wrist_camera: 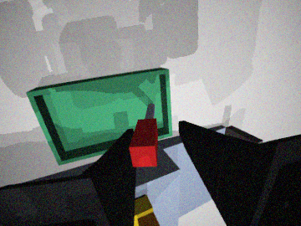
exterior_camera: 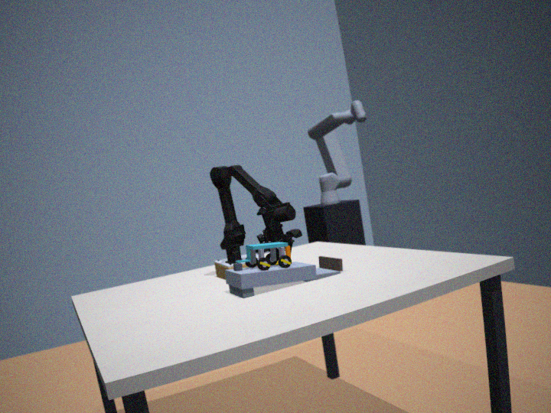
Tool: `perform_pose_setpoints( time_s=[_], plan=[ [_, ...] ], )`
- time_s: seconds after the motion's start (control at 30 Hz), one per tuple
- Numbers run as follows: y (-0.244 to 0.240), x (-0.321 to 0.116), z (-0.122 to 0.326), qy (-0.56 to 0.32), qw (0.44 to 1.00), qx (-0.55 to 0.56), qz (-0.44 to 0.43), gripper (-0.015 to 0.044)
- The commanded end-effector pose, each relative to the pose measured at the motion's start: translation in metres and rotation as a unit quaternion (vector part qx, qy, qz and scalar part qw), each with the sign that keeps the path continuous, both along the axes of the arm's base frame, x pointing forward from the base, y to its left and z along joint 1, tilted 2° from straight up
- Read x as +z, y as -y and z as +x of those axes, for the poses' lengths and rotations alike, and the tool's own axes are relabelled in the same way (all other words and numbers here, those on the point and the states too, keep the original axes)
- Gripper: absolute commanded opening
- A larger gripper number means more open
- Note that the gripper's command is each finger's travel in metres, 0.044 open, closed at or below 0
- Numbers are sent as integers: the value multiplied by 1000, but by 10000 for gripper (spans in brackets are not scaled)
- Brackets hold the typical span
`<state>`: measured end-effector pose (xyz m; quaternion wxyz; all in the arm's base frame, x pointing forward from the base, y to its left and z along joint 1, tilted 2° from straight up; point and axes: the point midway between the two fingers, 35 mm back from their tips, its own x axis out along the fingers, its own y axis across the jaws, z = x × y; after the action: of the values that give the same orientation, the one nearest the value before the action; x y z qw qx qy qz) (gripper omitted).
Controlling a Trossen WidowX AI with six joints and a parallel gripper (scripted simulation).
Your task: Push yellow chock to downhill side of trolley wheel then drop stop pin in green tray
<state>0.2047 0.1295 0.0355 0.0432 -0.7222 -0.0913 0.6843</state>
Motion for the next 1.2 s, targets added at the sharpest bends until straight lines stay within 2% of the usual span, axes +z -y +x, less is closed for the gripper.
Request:
perform_pose_setpoints(
  time_s=[0.0,1.17],
  plan=[
    [3,-2,0,-2,1000,1,0,190],
    [21,-9,3,-2,1000,1,-1,190]
  ],
)
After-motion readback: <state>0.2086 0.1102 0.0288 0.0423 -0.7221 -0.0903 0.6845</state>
